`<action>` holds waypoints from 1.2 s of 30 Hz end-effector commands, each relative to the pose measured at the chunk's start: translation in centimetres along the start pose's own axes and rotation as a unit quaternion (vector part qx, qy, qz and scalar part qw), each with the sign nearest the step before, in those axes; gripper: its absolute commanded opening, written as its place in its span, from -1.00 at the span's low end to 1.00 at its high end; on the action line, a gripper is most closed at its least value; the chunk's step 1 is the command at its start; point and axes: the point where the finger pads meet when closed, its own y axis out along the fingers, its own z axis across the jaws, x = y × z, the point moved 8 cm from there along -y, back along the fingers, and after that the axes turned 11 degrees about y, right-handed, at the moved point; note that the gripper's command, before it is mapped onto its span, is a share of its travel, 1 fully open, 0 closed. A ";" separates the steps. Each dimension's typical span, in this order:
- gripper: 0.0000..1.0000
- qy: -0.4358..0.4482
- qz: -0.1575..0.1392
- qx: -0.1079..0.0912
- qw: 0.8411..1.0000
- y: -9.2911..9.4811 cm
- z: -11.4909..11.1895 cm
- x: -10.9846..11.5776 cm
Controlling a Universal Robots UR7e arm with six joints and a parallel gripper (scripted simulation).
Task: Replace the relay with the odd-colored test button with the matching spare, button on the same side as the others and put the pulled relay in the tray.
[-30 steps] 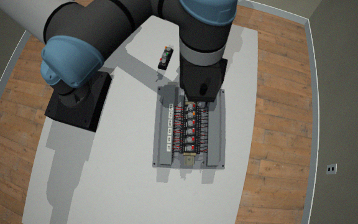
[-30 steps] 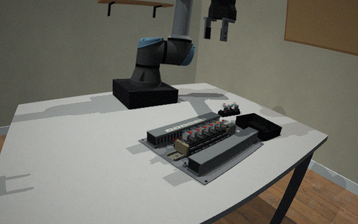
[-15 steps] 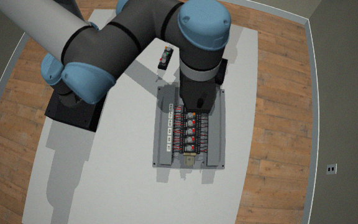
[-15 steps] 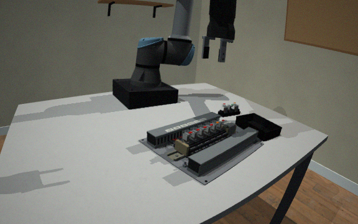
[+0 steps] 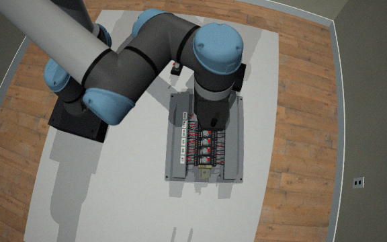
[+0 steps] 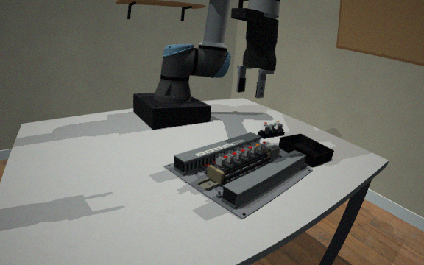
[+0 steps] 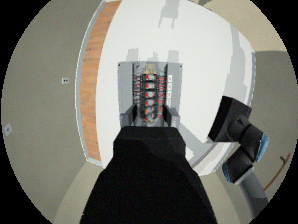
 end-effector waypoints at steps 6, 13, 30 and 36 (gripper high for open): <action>1.00 0.000 0.001 -0.003 1.000 0.4 -0.2 0.0; 1.00 0.000 0.001 -0.004 1.000 0.7 -0.2 -0.1; 1.00 0.000 0.001 -0.004 1.000 0.0 -0.2 -0.1; 1.00 0.000 0.001 -0.004 1.000 0.0 -0.2 -0.1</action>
